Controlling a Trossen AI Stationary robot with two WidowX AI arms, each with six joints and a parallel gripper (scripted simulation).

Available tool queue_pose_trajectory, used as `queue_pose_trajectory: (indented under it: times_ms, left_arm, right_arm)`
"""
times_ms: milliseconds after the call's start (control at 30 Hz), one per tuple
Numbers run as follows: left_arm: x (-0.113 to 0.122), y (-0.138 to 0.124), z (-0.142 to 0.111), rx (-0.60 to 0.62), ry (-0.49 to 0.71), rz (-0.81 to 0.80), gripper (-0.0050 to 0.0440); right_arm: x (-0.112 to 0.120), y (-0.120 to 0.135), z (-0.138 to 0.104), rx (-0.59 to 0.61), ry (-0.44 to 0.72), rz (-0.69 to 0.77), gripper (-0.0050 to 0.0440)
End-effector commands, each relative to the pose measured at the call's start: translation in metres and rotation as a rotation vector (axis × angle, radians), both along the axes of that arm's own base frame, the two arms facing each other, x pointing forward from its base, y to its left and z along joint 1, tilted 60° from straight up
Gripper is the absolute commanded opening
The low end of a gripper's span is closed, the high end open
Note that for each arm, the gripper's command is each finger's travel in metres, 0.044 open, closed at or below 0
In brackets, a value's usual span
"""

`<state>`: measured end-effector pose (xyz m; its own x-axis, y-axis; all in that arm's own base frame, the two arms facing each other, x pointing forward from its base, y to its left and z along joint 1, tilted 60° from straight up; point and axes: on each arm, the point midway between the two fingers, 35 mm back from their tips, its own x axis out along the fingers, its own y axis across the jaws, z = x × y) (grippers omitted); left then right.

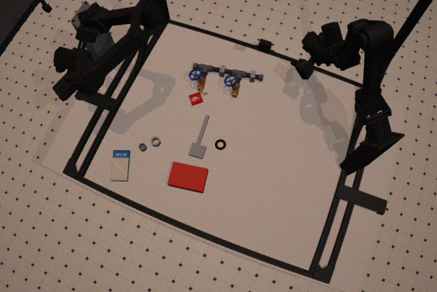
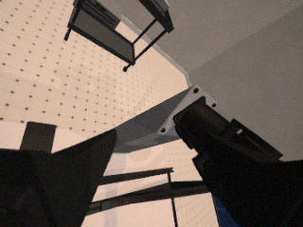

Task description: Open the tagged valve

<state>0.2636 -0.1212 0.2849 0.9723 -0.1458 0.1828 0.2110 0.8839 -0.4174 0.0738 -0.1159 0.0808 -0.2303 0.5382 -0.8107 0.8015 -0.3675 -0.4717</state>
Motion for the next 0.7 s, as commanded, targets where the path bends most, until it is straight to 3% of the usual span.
queue_pose_trajectory:
  times_ms: [0,533,667]
  left_arm:
    - [0.0,0.0,0.0,0.0,0.0,0.0,0.04]
    - [0.0,0.0,0.0,0.0,0.0,0.0,0.04]
    - [0.0,0.0,0.0,0.0,0.0,0.0,0.04]
  right_arm:
    - [0.0,0.0,0.0,0.0,0.0,0.0,0.04]
    - [0.0,0.0,0.0,0.0,0.0,0.0,0.04]
    - [0.021,0.0,-0.002,-0.13,-0.096,0.137,0.04]
